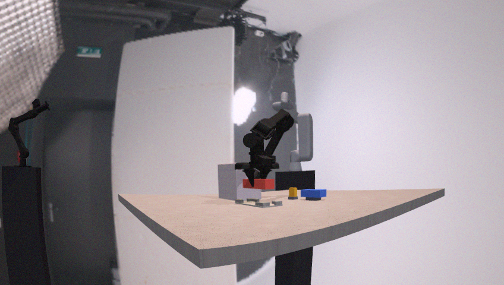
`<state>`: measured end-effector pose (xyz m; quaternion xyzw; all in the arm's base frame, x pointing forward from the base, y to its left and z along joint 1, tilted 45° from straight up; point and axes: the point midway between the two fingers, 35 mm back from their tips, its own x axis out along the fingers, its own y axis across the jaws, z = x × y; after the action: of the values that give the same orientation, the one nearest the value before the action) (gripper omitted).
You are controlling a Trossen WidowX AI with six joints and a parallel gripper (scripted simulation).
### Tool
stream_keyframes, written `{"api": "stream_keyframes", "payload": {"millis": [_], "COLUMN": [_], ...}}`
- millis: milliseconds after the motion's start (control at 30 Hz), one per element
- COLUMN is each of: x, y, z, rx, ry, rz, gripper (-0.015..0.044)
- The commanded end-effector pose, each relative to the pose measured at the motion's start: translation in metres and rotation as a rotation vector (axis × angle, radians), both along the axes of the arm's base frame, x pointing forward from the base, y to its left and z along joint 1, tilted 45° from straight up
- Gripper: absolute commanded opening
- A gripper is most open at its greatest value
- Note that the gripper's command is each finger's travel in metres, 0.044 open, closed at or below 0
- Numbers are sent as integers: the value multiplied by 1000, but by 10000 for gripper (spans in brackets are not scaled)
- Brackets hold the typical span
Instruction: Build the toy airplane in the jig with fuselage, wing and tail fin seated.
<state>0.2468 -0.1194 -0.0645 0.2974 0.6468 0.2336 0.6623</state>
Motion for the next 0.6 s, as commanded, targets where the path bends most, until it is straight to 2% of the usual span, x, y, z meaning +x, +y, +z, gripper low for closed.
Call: {"api": "stream_keyframes", "payload": {"millis": [0, 133, 367, 567], "x": [-5, -8, -8, -8], "y": [-4, -5, -5, -5], "z": [-12, -19, -19, -19], "rx": [-3, -2, -2, -2], "ry": [-5, -6, -6, -6], "rz": [5, 6, 6, 6], "gripper": [0, 0, 184, 195]}}
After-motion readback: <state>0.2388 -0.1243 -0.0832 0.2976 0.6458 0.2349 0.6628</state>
